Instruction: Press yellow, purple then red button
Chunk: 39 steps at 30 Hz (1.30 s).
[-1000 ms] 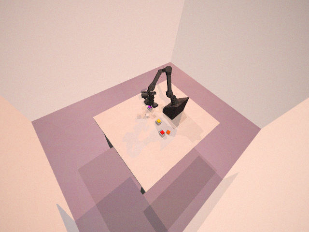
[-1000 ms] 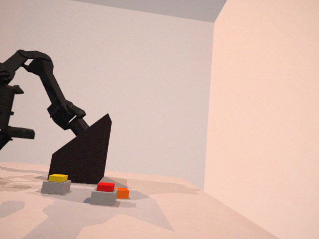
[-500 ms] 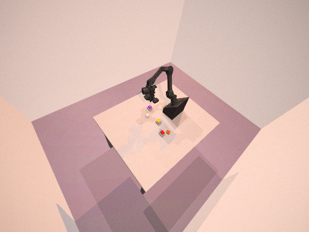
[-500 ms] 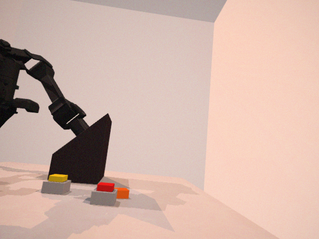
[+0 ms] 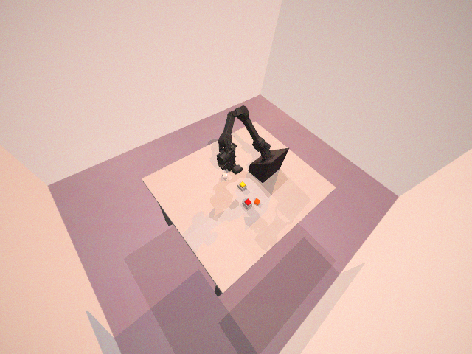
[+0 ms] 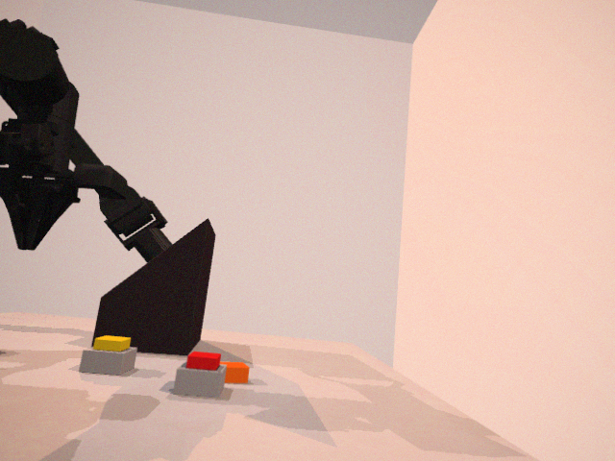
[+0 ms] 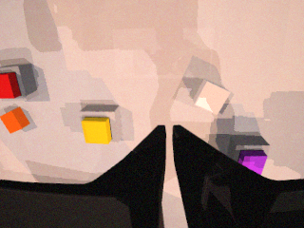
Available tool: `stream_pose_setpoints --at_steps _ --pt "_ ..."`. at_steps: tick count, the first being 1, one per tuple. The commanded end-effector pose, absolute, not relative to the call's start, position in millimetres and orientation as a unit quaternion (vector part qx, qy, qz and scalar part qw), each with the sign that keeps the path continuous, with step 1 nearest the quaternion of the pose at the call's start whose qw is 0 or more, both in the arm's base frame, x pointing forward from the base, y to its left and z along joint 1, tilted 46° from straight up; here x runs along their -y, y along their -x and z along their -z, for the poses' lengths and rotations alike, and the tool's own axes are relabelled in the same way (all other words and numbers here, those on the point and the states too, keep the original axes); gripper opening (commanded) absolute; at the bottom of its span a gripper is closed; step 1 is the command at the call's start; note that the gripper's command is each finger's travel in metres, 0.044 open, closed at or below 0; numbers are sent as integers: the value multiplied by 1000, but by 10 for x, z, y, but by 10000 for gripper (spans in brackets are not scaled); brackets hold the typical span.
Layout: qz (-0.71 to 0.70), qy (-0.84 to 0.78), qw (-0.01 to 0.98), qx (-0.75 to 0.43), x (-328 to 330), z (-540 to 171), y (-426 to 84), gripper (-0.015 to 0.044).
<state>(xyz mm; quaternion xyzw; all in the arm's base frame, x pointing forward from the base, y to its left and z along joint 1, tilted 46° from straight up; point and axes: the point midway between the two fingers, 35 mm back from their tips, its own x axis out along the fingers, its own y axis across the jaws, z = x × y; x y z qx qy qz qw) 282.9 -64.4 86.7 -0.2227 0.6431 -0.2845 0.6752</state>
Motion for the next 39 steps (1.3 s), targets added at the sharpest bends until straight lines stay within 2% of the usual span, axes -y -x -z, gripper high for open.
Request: stream_pose_setpoints --at_steps 1,7,13,20,25,39 --pt "281 221 675 -645 299 -553 -3029 20" --pt "289 226 671 -644 -313 87 -3193 20" --pt "304 236 668 -637 -819 735 -3112 20" --pt "305 237 668 -636 -809 781 -3109 20" --pt "306 237 668 -636 -389 1189 -3109 20" --pt "306 237 668 -636 -300 1277 -3113 20"
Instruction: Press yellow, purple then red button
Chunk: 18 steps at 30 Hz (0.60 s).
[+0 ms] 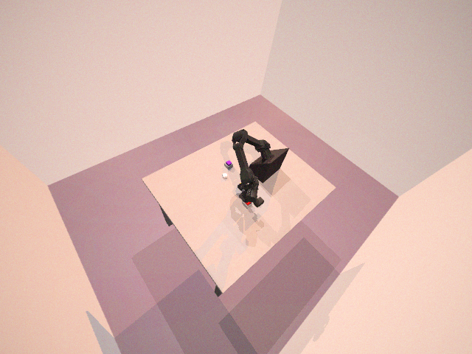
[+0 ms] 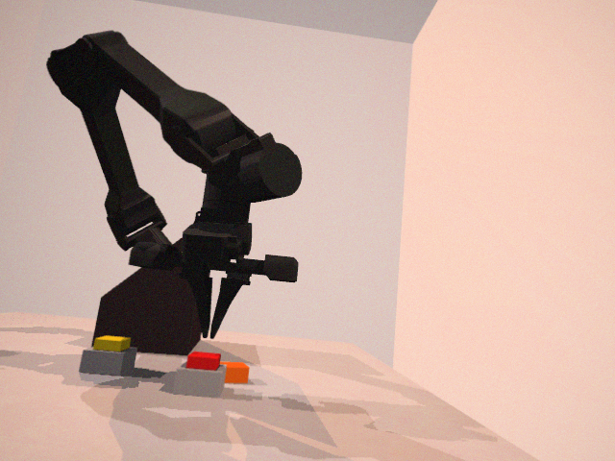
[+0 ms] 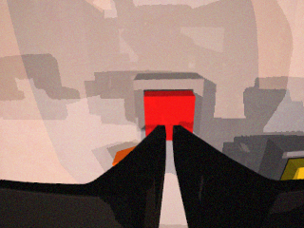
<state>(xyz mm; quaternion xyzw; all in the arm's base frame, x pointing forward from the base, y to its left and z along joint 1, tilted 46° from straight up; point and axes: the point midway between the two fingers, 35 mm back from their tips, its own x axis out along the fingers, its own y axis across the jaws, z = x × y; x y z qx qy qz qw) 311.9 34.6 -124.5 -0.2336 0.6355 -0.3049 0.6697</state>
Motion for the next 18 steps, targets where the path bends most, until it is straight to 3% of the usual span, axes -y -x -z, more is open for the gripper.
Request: stream_pose_setpoints --at_steps 1,18 --pt "306 237 668 -636 -289 1289 -3113 20" --pt "306 238 668 -635 -139 1430 -3109 20"
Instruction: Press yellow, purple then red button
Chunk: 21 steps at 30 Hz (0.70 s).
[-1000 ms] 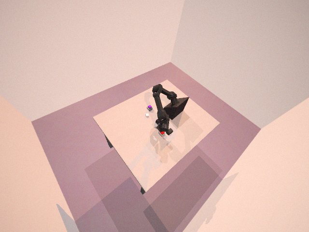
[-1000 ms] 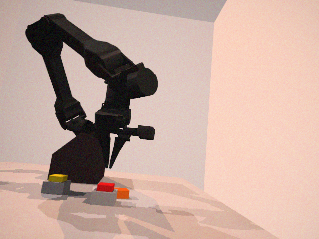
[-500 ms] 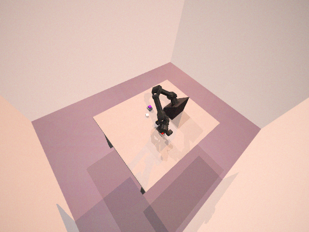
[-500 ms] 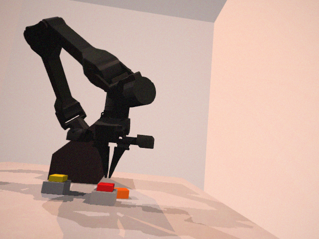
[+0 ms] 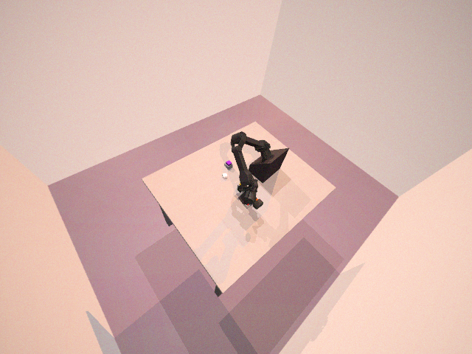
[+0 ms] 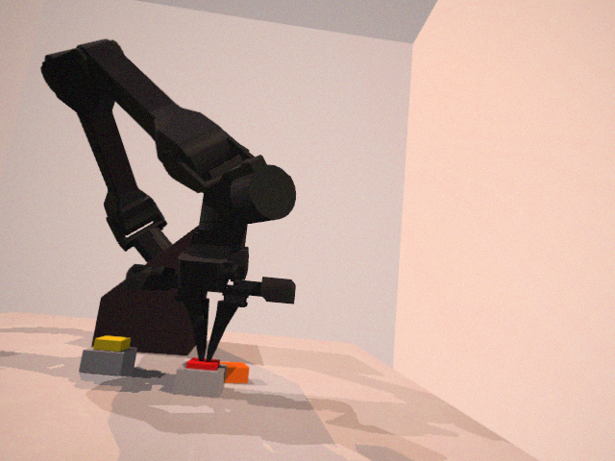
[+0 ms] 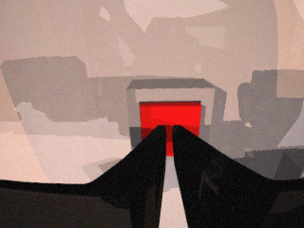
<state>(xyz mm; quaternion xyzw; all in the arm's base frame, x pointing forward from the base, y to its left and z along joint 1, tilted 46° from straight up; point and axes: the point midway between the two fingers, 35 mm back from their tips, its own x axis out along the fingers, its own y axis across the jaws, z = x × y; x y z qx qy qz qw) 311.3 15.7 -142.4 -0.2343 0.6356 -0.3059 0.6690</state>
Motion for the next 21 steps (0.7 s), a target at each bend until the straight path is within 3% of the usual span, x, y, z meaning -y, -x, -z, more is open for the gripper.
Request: stream_pose_setpoints --at_steps 1,21 --pt "306 238 668 -635 -139 1430 -3109 20" --pt "306 237 668 -636 -389 1189 -3109 20"
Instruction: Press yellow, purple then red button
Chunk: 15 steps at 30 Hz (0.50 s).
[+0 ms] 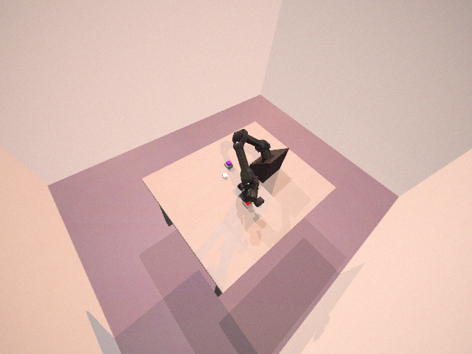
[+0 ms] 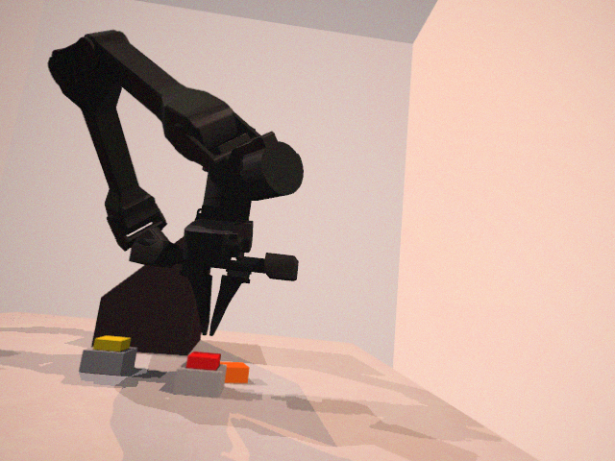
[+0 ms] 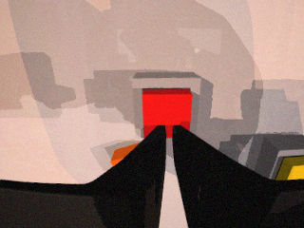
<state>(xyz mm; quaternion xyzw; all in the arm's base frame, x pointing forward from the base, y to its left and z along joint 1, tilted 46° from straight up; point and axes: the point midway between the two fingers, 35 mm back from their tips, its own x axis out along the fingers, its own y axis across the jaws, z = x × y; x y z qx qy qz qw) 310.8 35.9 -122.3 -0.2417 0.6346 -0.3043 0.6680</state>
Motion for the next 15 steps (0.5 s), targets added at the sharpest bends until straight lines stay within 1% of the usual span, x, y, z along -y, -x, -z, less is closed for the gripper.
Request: stream_pose_setpoints --at_steps 1,8,14,15 --pt "305 237 668 -636 -416 1191 -3100 46" --pt "303 235 668 -637 -1270 1208 -2641 230" --pt "303 235 668 -637 -1292 1207 -2624 387" --pt "303 235 668 -637 -1292 1207 -2624 400"
